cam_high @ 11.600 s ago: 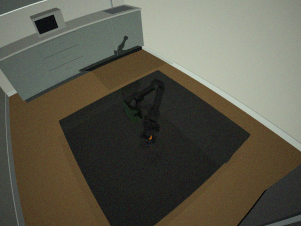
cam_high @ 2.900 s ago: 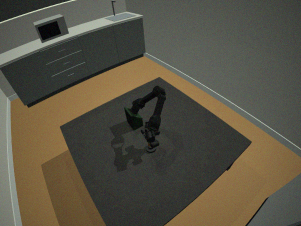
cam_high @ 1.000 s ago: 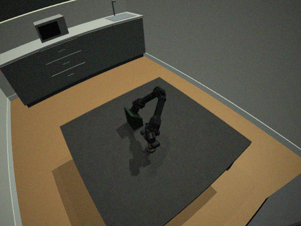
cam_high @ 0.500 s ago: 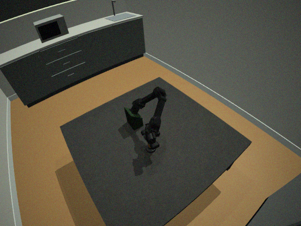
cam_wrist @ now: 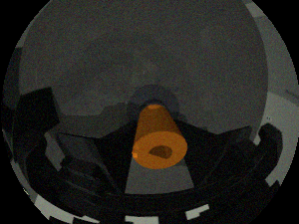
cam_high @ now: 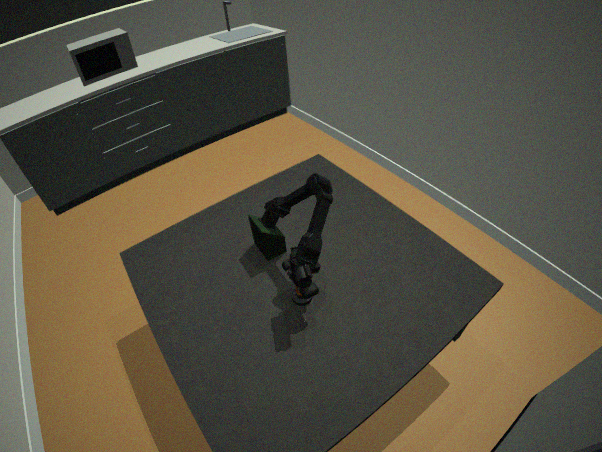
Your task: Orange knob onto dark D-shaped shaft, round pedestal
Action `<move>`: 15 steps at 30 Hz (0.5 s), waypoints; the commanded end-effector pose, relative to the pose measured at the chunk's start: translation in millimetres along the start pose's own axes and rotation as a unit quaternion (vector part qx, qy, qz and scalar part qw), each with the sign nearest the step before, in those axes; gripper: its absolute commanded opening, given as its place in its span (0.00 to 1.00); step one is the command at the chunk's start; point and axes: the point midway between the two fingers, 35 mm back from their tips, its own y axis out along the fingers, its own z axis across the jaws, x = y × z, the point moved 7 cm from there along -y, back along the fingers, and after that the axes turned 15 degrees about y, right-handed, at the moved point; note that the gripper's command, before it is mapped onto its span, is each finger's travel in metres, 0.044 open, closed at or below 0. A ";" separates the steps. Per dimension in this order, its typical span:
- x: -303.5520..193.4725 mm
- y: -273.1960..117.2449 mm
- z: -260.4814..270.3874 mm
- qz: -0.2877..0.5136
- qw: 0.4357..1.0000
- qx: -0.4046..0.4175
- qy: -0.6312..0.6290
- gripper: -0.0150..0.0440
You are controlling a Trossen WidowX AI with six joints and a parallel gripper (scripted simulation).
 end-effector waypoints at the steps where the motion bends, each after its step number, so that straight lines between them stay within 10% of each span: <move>1: -0.1 -0.1 0.0 0.000 1.000 0.000 0.000 0.79; 6: -0.1 -0.1 0.0 0.000 1.000 0.000 0.000 1.00; 15: -0.1 -3.1 -0.5 0.000 1.000 0.000 0.000 1.00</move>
